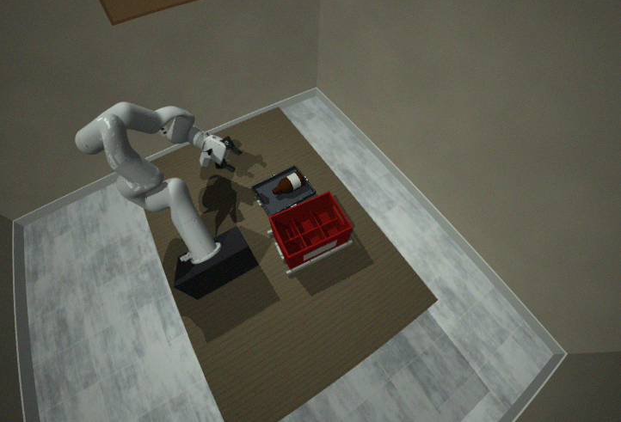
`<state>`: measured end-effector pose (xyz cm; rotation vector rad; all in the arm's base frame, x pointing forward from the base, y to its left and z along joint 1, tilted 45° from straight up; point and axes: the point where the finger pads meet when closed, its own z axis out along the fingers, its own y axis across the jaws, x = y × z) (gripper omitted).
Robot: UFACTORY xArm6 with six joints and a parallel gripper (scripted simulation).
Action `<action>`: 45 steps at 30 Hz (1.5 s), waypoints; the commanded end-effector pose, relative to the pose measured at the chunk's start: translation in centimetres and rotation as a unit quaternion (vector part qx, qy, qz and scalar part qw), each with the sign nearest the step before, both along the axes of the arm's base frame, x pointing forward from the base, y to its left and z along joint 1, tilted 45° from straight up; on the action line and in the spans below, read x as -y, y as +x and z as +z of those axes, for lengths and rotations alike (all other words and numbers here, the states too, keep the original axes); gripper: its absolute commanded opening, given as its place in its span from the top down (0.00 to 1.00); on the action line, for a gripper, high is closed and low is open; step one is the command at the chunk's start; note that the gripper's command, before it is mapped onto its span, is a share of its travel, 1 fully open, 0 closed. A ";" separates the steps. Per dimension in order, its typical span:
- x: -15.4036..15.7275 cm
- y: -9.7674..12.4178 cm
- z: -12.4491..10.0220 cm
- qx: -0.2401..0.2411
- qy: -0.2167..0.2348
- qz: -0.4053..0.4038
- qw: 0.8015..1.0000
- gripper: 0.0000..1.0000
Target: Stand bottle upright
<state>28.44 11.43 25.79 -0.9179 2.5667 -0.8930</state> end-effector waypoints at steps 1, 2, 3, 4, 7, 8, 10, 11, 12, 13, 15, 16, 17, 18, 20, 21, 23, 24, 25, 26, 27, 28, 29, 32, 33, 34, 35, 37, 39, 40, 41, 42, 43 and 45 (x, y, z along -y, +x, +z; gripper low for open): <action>1.2 -0.5 -2.3 -0.083 0.017 -0.035 0.996 0.00; 1.4 -0.6 -2.6 -0.094 0.021 -0.040 0.995 0.00; 1.5 -0.7 -2.9 -0.105 0.025 -0.045 0.993 0.00; 1.6 -0.8 -3.3 -0.118 0.030 -0.051 0.991 0.00; 1.9 -1.2 -4.4 -0.157 0.051 -0.069 0.984 0.00; 2.0 -1.3 -4.7 -0.170 0.058 -0.075 0.981 0.00; 2.1 -1.5 -5.3 -0.193 0.074 -0.087 0.974 0.00; 2.2 -1.5 -5.6 -0.205 0.083 -0.093 0.971 0.00; 2.2 -1.6 -5.9 -0.215 0.092 -0.098 0.967 0.00; 2.2 -1.6 -5.9 -0.215 0.092 -0.098 0.967 0.00; 2.2 -1.7 -6.3 -0.229 0.104 -0.105 0.962 0.00; 2.2 -1.7 -6.7 -0.244 0.120 -0.114 0.956 0.00; 2.2 -1.7 -7.0 -0.258 0.136 -0.122 0.949 0.00; 2.2 -1.7 -7.3 -0.268 0.148 -0.128 0.943 0.00; 2.2 -1.6 -7.6 -0.281 0.165 -0.135 0.936 0.00; 2.1 -1.6 -7.8 -0.287 0.175 -0.140 0.931 0.00; 2.1 -1.4 -8.2 -0.302 0.203 -0.151 0.919 0.00; 2.0 -1.3 -8.3 -0.308 0.215 -0.155 0.914 0.00; 2.0 -1.1 -8.5 -0.314 0.227 -0.160 0.908 0.00; 2.0 -1.0 -8.6 -0.319 0.240 -0.164 0.902 0.00; 2.0 -0.8 -8.7 -0.323 0.253 -0.168 0.896 0.00; 1.9 -0.6 -8.9 -0.327 0.267 -0.173 0.890 0.00; 1.9 -0.4 -9.0 -0.330 0.280 -0.177 0.884 0.00; 1.9 -0.1 -9.1 -0.334 0.297 -0.182 0.876 0.00; 1.9 0.3 -9.2 -0.337 0.318 -0.188 0.866 0.00; 2.0 0.8 -9.3 -0.339 0.339 -0.194 0.856 0.00; 2.0 1.2 -9.4 -0.339 0.354 -0.198 0.849 0.00; 2.0 1.2 -9.4 -0.339 0.354 -0.198 0.849 0.00; 2.0 1.2 -9.4 -0.339 0.354 -0.198 0.849 0.00; 2.0 1.2 -9.4 -0.339 0.354 -0.198 0.849 0.00; 2.0 1.2 -9.4 -0.339 0.354 -0.198 0.849 0.00; 2.0 1.2 -9.4 -0.339 0.354 -0.198 0.849 0.00; 2.0 1.2 -9.4 -0.339 0.354 -0.198 0.849 0.00; 2.2 1.9 -9.5 -0.338 0.384 -0.206 0.834 0.00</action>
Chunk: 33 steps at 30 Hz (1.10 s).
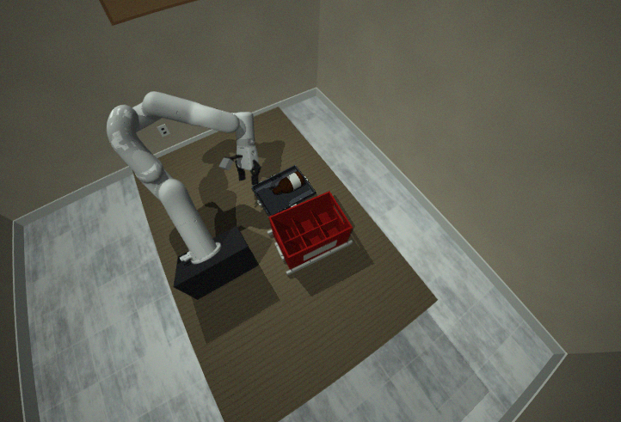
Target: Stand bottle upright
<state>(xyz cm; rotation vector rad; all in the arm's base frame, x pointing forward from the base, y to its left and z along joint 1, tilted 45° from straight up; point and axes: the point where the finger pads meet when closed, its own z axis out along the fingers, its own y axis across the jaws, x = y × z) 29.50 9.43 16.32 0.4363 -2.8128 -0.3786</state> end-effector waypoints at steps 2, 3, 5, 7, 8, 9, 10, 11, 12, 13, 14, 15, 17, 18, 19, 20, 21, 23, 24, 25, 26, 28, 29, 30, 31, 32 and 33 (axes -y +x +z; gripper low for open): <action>0.5 1.9 -0.2 0.001 0.063 -0.046 0.997 0.00; 0.5 1.9 -0.2 0.001 0.063 -0.046 0.997 0.00; 1.1 3.6 -0.2 0.010 0.110 -0.084 0.990 0.00; 1.6 4.6 -0.2 0.016 0.133 -0.105 0.985 0.00; 1.8 4.9 -0.2 0.019 0.140 -0.111 0.984 0.00; 2.0 5.3 -0.2 0.022 0.149 -0.119 0.981 0.00; 2.3 5.7 -0.2 0.026 0.158 -0.128 0.979 0.00; 2.7 6.2 -0.2 0.032 0.170 -0.139 0.975 0.00; 3.1 6.9 -0.2 0.038 0.183 -0.152 0.971 0.00; 3.5 7.4 -0.2 0.044 0.193 -0.163 0.967 0.00; 4.0 7.9 -0.2 0.050 0.203 -0.173 0.963 0.00; 4.4 8.4 -0.2 0.056 0.212 -0.183 0.958 0.00; 5.4 9.4 -0.1 0.070 0.230 -0.204 0.949 0.00; 5.8 9.8 -0.1 0.076 0.236 -0.212 0.945 0.00; 5.8 9.8 -0.1 0.076 0.236 -0.212 0.945 0.00; 5.8 9.8 -0.1 0.076 0.236 -0.212 0.945 0.00; 6.2 10.1 -0.1 0.080 0.241 -0.218 0.942 0.00; 6.6 10.5 -0.1 0.086 0.247 -0.226 0.938 0.00; 6.7 10.5 -0.1 0.087 0.248 -0.228 0.938 0.00; 6.7 10.6 -0.1 0.088 0.249 -0.228 0.937 0.00; 6.7 10.6 -0.1 0.088 0.249 -0.229 0.937 0.00; 6.7 10.6 -0.1 0.088 0.249 -0.229 0.937 0.00; 6.7 10.6 -0.1 0.088 0.249 -0.229 0.937 0.00; 6.7 10.6 -0.1 0.088 0.249 -0.229 0.937 1.00; 6.7 10.6 -0.1 0.088 0.249 -0.229 0.937 1.00; 6.7 10.6 -0.1 0.088 0.249 -0.229 0.937 1.00; 6.7 10.6 -0.1 0.088 0.249 -0.229 0.937 1.00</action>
